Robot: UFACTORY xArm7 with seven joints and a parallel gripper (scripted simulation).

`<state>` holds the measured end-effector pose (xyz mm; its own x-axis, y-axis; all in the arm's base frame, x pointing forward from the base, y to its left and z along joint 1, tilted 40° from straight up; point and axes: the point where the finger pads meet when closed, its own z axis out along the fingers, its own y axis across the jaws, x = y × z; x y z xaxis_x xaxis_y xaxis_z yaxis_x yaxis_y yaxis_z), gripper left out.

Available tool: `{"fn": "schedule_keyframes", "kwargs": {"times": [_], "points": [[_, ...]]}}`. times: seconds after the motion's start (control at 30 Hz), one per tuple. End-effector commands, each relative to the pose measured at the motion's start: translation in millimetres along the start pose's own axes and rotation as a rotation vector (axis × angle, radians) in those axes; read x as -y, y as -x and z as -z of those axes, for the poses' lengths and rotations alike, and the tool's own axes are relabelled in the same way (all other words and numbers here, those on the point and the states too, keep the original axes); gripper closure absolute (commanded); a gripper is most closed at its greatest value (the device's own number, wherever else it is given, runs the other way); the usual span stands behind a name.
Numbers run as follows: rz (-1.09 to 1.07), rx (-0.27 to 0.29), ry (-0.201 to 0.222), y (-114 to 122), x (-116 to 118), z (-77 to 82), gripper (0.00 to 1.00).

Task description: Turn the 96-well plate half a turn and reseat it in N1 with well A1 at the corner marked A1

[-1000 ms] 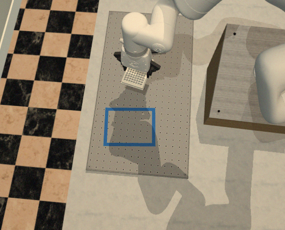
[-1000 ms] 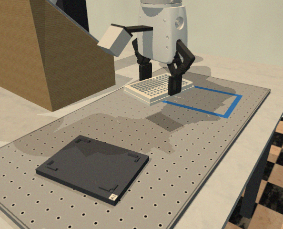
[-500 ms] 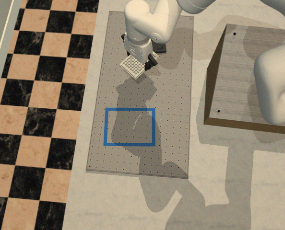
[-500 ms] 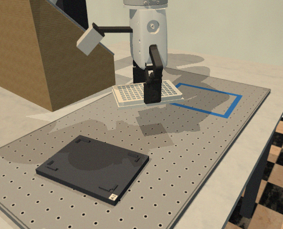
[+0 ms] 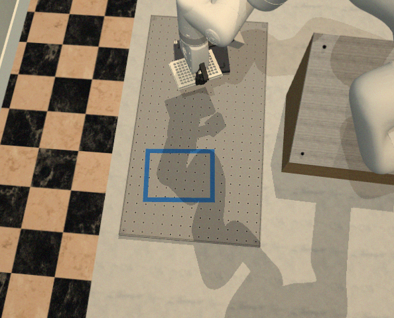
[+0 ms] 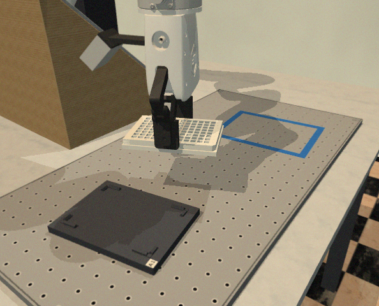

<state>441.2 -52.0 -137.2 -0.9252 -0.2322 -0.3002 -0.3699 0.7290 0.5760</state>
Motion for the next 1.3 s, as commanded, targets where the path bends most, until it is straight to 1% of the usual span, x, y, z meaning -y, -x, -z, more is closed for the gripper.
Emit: {"fn": "schedule_keyframes", "kwargs": {"times": [0.0, 0.13, 0.33, 0.4, 0.9, 1.27], "points": [[-0.152, -0.002, -0.004, -7, 15, 1.9, 1.0], [-0.27, -0.002, -0.005, -13, 27, 2.4, 1.0], [-0.27, -0.002, -0.005, -23, 44, 3.2, 1.0], [-0.27, -0.002, -0.005, -23, 44, 3.2, 1.0], [-0.27, -0.002, -0.005, -48, 88, 5.1, 1.0], [-0.27, -0.002, -0.005, -49, 91, 5.2, 1.0]]}}
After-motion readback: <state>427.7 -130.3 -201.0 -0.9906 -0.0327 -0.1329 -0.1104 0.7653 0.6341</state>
